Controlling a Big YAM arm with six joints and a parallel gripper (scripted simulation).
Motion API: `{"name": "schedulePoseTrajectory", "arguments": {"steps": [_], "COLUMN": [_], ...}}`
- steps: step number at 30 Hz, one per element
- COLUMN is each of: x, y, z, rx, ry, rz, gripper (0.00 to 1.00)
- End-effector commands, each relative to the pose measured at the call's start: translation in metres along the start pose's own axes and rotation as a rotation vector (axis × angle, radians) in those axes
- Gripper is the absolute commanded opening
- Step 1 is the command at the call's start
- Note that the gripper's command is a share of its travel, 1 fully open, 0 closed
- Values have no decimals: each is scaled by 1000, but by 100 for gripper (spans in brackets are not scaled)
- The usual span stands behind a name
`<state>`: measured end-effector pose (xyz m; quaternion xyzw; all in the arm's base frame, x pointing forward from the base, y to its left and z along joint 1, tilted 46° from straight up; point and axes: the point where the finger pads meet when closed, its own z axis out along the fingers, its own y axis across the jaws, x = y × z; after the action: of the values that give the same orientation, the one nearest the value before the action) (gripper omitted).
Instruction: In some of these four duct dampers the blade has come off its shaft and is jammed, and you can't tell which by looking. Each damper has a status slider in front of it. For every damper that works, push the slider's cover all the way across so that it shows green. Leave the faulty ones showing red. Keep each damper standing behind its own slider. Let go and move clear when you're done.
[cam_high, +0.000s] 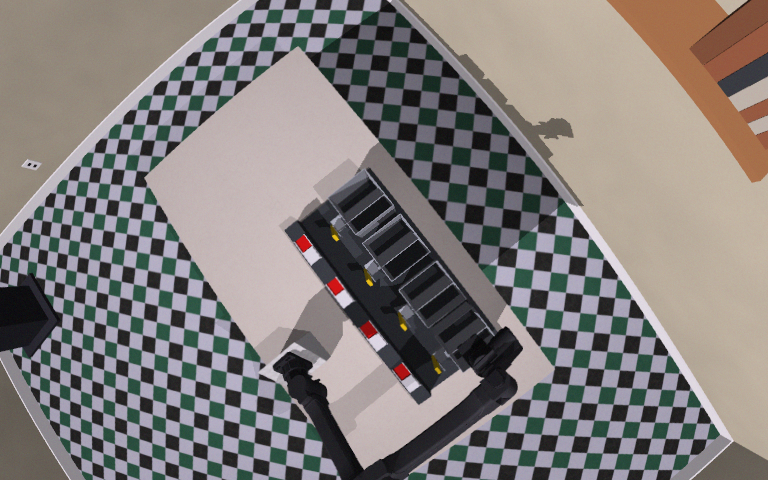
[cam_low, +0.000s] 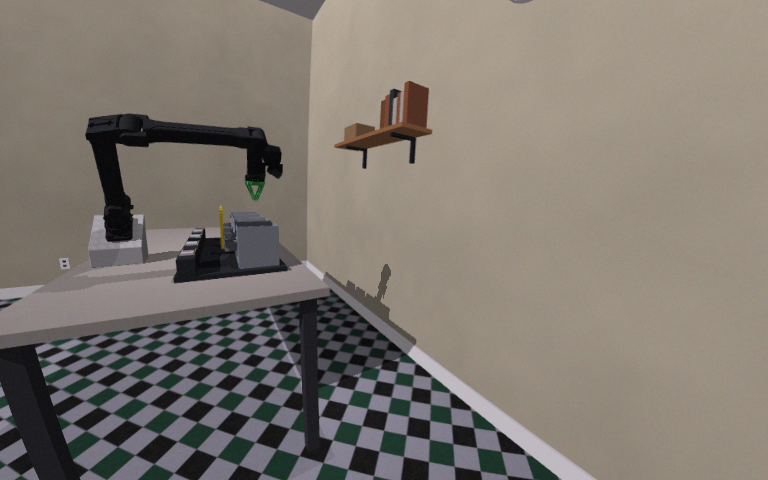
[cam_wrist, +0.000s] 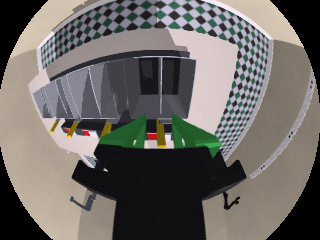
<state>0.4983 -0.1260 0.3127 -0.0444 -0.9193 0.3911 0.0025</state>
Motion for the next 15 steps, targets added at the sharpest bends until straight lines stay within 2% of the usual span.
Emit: {"name": "schedulePoseTrajectory", "arguments": {"steps": [1, 4, 5, 6, 9, 12, 14, 15], "x": [-7, -5, 7, 11, 46, 71, 71, 86], "y": [-14, -16, -12, -14, -13, -13, -13, -7], "z": [-9, -11, -3, 0, 6, 10, 10, 7], "rx": [2, 1, 1, -5, -18, -27, -27, -33], "ry": [-17, -21, -7, -11, -10, -10, -10, -24], "rz": [37, 42, 30, 35, 25, 24, 24, 9], "gripper": [36, 36, 36, 36, 36, 36, 36, 36]}}
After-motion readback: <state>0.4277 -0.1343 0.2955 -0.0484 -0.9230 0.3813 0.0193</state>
